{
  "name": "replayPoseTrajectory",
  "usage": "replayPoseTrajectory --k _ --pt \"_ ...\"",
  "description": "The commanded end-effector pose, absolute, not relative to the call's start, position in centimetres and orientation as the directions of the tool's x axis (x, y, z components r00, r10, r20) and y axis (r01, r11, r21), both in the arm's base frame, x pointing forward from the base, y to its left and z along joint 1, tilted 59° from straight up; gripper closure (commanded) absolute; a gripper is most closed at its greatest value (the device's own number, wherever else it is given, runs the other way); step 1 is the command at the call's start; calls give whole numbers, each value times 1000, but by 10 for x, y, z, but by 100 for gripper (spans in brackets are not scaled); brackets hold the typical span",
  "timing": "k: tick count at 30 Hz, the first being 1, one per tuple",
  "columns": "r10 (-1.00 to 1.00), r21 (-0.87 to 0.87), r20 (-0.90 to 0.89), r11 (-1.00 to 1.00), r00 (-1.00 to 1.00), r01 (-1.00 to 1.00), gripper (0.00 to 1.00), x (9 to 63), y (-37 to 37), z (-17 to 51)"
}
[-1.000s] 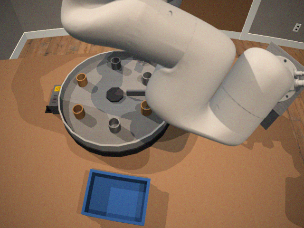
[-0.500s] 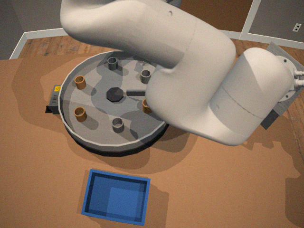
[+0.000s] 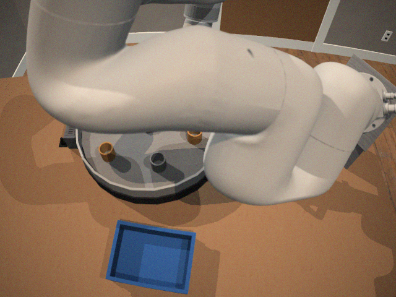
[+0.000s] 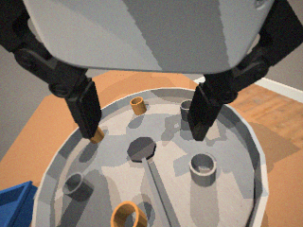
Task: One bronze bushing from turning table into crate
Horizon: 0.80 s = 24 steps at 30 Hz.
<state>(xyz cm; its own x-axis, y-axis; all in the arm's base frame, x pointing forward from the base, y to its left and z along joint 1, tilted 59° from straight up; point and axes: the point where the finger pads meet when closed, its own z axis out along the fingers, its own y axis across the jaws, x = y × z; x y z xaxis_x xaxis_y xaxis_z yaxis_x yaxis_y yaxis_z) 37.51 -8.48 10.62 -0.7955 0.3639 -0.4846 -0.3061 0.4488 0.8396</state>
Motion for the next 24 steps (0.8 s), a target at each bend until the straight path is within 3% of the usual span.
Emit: replayPoseTrajectory --k 1,13,24 --pt "290 748 -552 585 -782 -312 0 365 -70 118" --pt "123 554 -659 747 -742 -368 0 334 -41 128" --pt "103 529 -670 761 -735 -375 0 330 -38 129"
